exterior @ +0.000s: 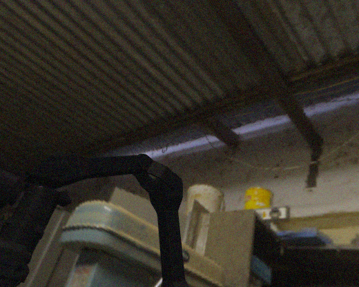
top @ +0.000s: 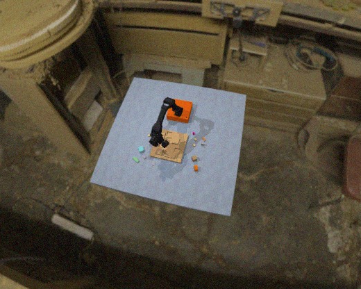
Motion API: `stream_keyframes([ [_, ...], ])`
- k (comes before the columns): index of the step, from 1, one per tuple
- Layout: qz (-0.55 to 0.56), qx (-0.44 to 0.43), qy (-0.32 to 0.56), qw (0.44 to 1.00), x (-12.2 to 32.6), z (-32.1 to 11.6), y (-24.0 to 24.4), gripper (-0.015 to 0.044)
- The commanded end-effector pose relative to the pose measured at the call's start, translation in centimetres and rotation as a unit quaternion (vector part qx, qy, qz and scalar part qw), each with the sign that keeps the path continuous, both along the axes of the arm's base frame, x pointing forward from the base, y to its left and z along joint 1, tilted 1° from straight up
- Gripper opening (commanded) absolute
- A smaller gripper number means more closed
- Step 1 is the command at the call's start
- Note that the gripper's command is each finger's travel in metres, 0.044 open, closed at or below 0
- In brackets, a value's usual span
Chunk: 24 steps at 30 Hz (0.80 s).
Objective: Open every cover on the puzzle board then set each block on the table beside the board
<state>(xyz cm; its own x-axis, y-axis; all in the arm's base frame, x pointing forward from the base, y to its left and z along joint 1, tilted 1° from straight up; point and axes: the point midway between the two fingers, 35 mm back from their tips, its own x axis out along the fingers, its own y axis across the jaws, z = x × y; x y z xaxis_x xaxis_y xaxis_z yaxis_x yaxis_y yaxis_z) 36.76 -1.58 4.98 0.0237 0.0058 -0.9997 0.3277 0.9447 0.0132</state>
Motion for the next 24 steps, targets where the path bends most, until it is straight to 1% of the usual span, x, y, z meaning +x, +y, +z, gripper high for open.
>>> stream_keyframes([
  [1,-0.013,0.001,0.000,1.000,0.2,0.0,0.0,0.0000],
  [5,-0.013,0.001,0.000,1.000,0.3,-1.0,0.1,0.0000],
  [13,-0.013,0.001,0.000,1.000,0.2,-4.6,0.1,0.0000],
  [24,-0.013,0.001,0.000,1.000,0.1,-5.4,0.2,0.0000],
])
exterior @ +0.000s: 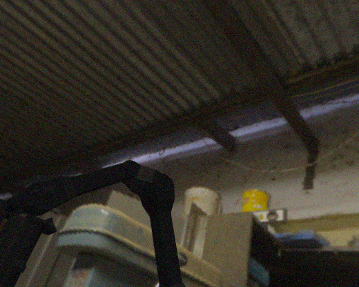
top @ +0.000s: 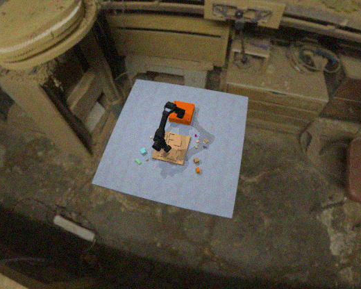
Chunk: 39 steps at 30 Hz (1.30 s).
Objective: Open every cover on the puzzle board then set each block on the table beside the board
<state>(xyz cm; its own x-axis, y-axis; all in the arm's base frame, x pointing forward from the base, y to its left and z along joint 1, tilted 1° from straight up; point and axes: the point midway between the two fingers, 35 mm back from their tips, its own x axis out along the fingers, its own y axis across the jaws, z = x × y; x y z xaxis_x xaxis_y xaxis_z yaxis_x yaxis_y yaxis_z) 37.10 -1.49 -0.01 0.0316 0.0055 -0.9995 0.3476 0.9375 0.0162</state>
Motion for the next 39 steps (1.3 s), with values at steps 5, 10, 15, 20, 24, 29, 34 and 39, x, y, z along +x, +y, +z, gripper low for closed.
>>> stream_keyframes([
  [5,-0.002,0.001,0.004,1.000,-0.2,-0.9,0.1,0.0000],
  [10,-0.002,0.001,0.004,1.000,-0.2,-1.1,0.1,0.0000],
  [15,-0.002,0.001,0.004,1.000,-0.3,-1.2,0.0,0.0000],
  [20,-0.002,0.001,0.004,1.000,-0.7,-1.3,-0.2,0.0000],
  [24,-0.003,0.001,0.004,1.000,-1.2,-1.5,-0.4,0.0000],
  [29,-0.005,0.001,0.004,1.000,-1.4,-1.5,-0.5,0.0000],
  [34,-0.005,0.001,0.004,1.000,-1.4,-1.5,-0.5,0.0000],
  [39,-0.004,0.001,0.004,1.000,-1.4,-1.5,-0.5,0.0000],
])
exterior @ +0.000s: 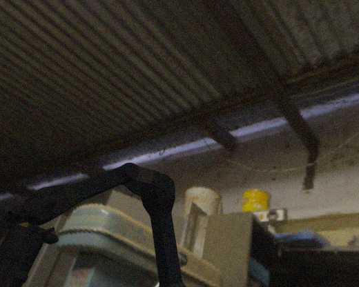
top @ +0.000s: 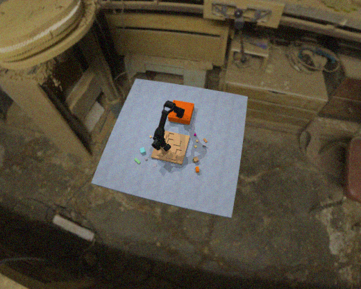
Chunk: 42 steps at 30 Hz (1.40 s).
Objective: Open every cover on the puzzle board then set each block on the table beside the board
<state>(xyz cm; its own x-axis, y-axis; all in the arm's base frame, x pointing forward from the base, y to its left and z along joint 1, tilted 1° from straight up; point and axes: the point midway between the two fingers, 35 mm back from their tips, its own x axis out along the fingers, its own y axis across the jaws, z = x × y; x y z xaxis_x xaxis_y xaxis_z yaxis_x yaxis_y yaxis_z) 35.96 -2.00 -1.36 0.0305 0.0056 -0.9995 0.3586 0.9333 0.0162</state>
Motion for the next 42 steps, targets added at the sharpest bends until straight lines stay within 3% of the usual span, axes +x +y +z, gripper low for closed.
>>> stream_keyframes([
  [1,0.002,0.001,0.003,1.000,-0.3,-0.2,0.0,0.0000],
  [42,0.029,0.000,0.003,1.000,-0.1,1.2,0.1,0.0000],
])
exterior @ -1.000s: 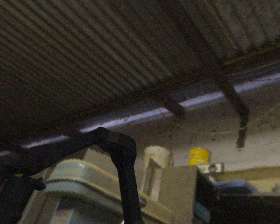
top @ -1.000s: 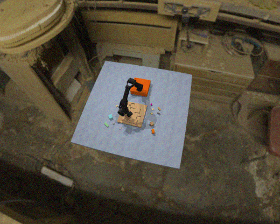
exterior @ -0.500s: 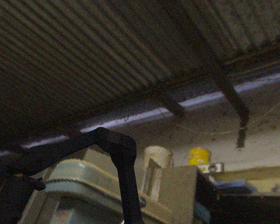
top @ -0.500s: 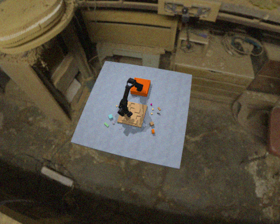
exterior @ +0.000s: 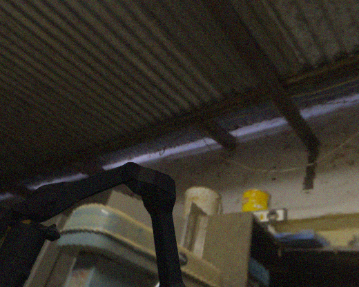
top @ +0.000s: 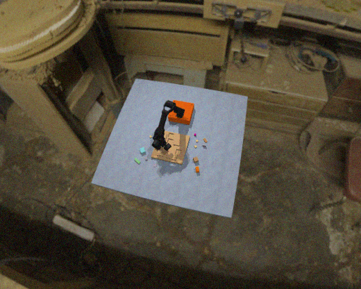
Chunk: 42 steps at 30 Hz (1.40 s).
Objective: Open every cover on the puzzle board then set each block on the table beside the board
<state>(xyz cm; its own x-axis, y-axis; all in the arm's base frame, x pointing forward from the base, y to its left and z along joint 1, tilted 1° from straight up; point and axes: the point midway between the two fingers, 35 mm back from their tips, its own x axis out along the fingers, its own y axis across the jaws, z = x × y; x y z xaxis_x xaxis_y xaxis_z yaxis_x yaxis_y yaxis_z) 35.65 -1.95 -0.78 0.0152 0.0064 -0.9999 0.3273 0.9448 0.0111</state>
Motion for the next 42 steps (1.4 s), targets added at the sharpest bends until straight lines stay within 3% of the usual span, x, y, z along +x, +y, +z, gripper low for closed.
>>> stream_keyframes([
  [1,0.015,0.000,-0.005,1.000,0.2,0.7,0.1,0.0000],
  [7,0.012,0.000,-0.002,1.000,0.2,3.3,0.0,0.0144],
  [12,0.018,0.000,-0.005,1.000,0.1,5.8,0.0,0.0144],
  [25,0.026,0.000,-0.005,1.000,0.2,3.7,0.0,0.0144],
  [42,0.149,-0.002,-0.005,0.989,0.2,3.5,0.1,0.0144],
])
